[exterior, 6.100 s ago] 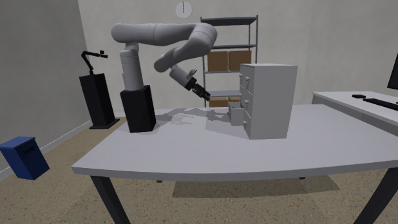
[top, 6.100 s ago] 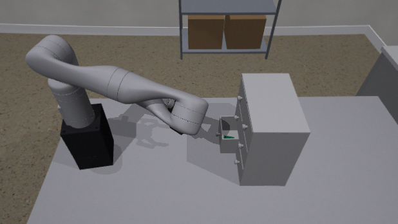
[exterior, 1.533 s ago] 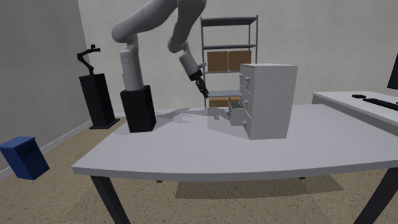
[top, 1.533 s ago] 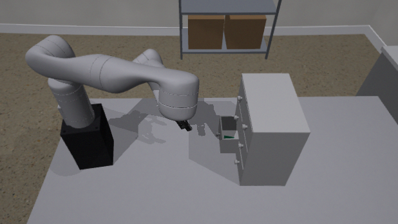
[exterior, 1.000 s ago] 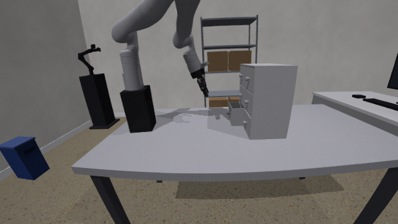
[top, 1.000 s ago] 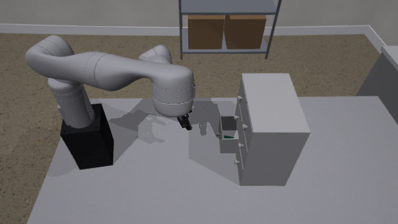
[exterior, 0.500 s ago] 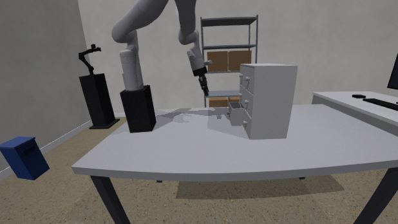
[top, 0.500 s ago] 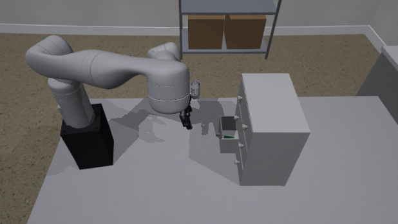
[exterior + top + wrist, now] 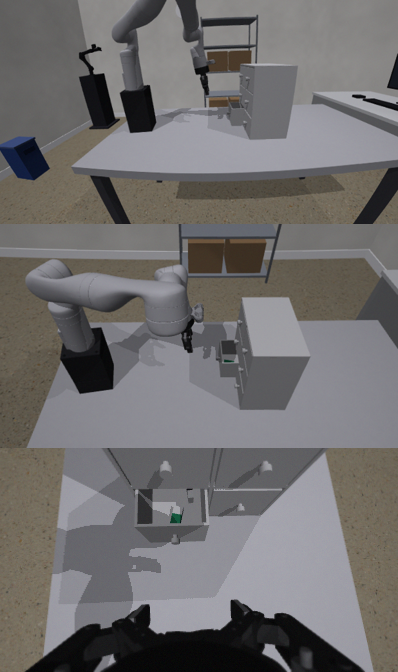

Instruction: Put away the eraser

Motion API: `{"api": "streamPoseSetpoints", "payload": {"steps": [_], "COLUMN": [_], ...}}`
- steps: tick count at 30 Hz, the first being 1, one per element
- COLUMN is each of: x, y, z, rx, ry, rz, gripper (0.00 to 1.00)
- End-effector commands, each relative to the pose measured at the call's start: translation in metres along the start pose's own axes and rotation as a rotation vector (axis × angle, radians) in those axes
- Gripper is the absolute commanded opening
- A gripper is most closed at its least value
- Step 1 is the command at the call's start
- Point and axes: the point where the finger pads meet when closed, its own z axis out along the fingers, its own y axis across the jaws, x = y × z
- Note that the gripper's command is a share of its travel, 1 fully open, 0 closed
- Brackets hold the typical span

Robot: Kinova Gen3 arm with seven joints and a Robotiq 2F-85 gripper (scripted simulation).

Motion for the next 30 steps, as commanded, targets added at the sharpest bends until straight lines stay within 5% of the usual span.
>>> {"api": "streamPoseSetpoints", "payload": {"steps": [1,30], "x": [0.0033,0.0062], "y": [0.0011,0.0012], "z": [-0.0012,-0.0034], "rx": [-0.002,-0.003], "ry": [-0.003,-0.052], "rz": [0.005,0.006], "gripper": [1.00,1.00]}}
